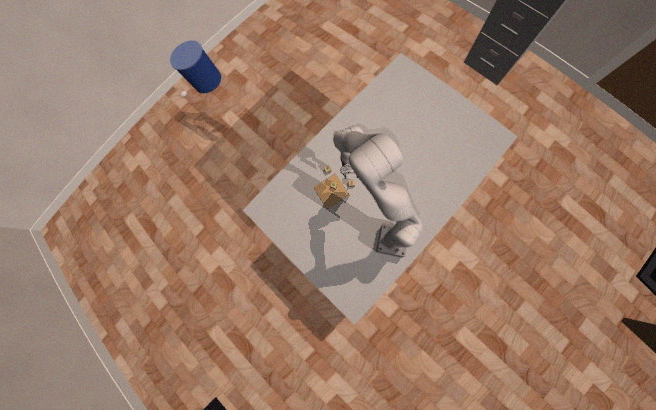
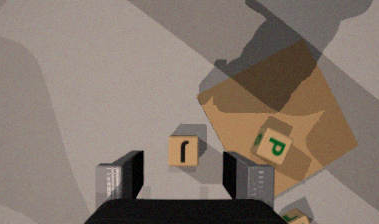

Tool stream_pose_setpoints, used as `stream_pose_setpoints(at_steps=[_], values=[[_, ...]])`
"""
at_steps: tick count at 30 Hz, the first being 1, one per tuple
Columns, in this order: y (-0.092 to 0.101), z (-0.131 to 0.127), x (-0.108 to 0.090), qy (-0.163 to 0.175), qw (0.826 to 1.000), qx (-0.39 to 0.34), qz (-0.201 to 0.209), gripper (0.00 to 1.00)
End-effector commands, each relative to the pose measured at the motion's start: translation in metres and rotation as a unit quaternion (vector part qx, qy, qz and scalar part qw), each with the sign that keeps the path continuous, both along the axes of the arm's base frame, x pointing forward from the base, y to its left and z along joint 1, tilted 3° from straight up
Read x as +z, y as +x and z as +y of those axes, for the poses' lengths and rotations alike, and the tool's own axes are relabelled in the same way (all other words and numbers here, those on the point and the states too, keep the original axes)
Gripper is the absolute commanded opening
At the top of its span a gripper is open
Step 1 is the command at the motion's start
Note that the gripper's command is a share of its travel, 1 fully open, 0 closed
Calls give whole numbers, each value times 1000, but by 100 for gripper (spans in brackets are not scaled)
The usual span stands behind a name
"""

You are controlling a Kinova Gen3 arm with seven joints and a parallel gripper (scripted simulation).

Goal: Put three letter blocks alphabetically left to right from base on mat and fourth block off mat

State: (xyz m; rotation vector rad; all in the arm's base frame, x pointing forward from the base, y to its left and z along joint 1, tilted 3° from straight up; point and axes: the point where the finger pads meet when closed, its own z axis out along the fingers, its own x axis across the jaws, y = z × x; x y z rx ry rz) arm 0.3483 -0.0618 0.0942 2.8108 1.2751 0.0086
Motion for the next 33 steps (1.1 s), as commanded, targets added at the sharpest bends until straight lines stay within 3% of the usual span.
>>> stream_pose_setpoints(at_steps=[1, 22, 27, 33], values=[[1, 1, 1, 0, 1000, 1, -2, 100], [0, 2, 0, 2, 1000, -15, -2, 100], [-1, 5, -4, 6, 998, -65, -2, 100], [-3, 11, -13, 14, 984, -177, -2, 100]])
